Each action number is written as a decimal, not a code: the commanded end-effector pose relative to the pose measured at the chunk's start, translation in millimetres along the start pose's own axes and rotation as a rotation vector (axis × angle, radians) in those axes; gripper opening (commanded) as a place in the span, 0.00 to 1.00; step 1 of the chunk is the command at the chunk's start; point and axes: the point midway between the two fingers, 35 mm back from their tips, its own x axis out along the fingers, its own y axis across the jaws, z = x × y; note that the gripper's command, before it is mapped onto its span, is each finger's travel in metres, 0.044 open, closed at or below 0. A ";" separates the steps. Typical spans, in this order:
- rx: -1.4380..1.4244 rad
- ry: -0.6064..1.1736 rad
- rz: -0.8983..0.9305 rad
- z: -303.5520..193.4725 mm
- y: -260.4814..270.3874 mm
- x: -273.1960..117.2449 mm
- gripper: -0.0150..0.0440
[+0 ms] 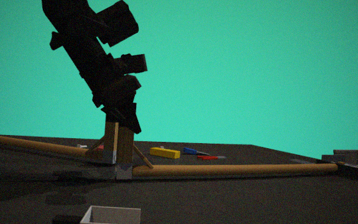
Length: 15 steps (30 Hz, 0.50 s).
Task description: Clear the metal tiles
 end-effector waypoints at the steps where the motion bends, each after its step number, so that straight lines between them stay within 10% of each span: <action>1: -0.002 -0.008 0.008 2.7 6.9 -1.5 0.25; 15: -0.007 -0.007 0.015 16.3 13.2 7.3 0.25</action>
